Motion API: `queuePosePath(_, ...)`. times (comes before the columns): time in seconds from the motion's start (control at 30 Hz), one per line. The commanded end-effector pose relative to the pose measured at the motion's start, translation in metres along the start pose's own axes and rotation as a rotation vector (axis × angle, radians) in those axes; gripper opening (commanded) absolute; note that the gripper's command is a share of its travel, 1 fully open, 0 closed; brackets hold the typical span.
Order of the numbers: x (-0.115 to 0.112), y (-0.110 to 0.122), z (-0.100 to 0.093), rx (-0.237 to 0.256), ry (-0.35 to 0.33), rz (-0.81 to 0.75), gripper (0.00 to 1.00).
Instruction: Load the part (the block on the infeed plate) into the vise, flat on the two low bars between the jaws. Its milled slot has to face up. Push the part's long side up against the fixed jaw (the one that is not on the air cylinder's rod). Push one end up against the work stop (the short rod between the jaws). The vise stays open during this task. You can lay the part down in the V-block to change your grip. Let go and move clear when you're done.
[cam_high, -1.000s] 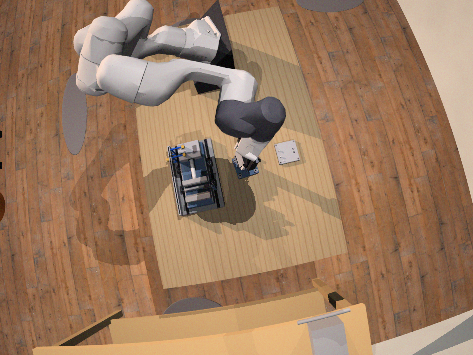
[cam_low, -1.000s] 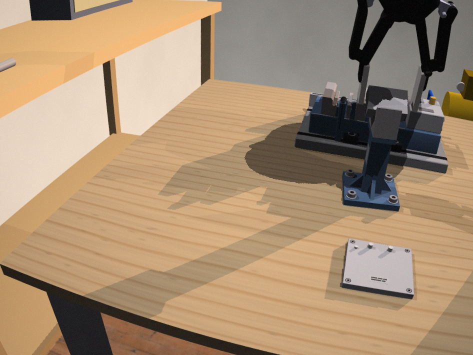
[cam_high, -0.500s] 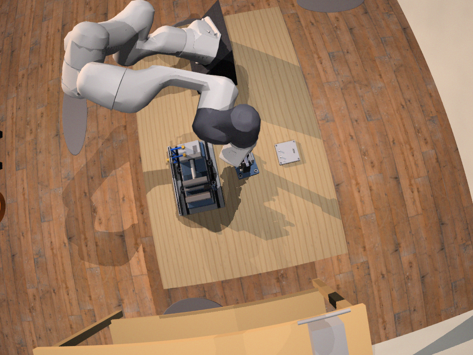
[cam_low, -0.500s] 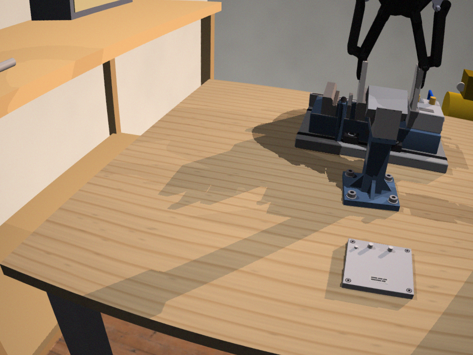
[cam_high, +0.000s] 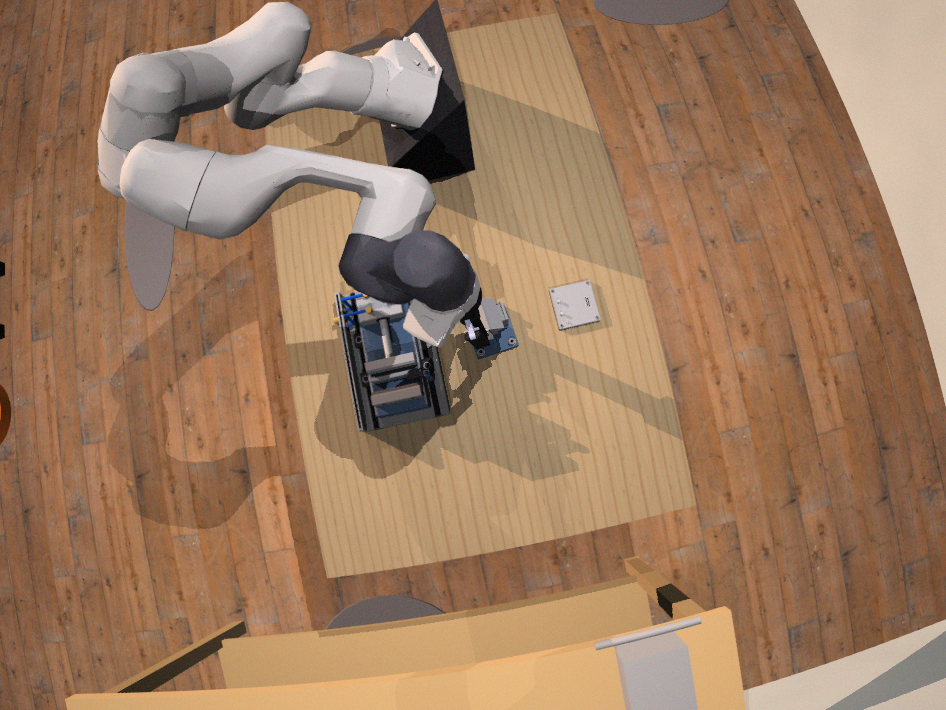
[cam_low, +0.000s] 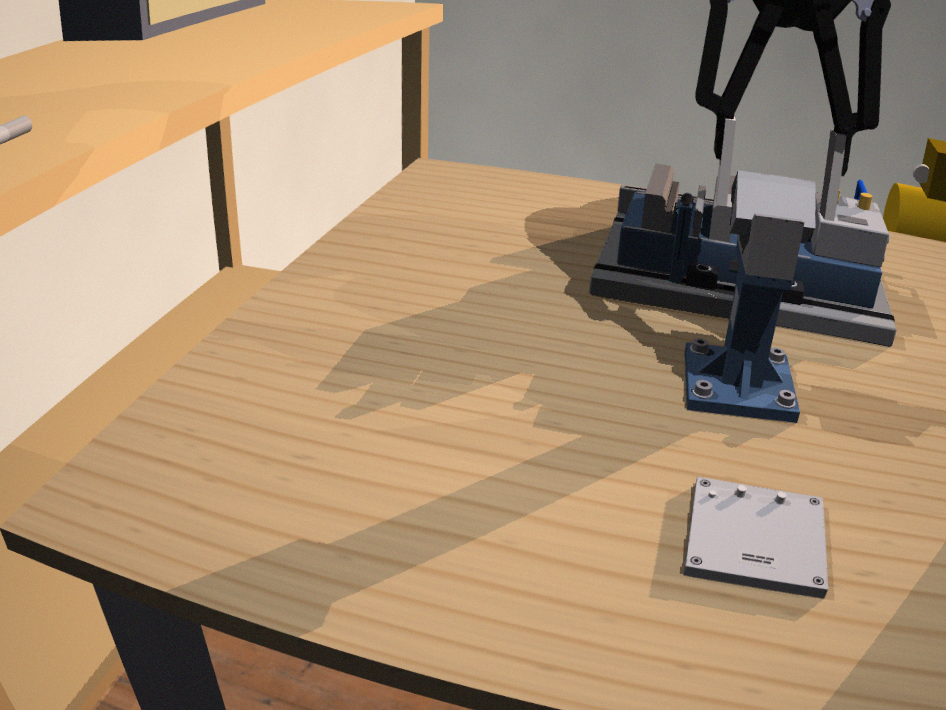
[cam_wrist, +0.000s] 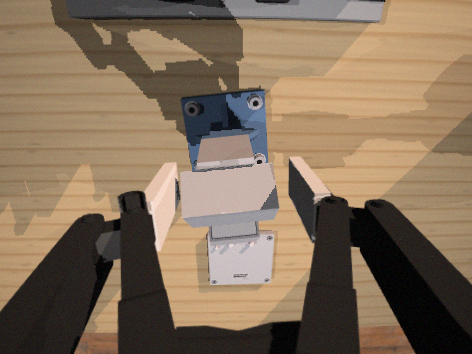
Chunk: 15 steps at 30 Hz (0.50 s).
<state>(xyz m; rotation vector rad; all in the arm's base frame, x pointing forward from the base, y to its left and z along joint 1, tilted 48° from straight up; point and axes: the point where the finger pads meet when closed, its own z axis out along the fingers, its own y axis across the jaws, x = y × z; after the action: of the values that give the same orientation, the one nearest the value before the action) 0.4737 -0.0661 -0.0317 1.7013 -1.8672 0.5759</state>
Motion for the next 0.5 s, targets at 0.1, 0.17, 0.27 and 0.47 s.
queuePosePath(0.1,-0.0098,-0.0028,-0.0019,0.009,-0.104,-0.055,0.51)
queuePosePath(0.17,-0.009,-0.0028,-0.0018,0.008,-0.132,-0.055,0.51)
queuePosePath(0.27,-0.008,-0.0029,-0.0017,0.007,-0.173,-0.055,0.51)
queuePosePath(0.47,-0.0061,-0.003,-0.0012,0.005,-0.25,-0.056,0.51)
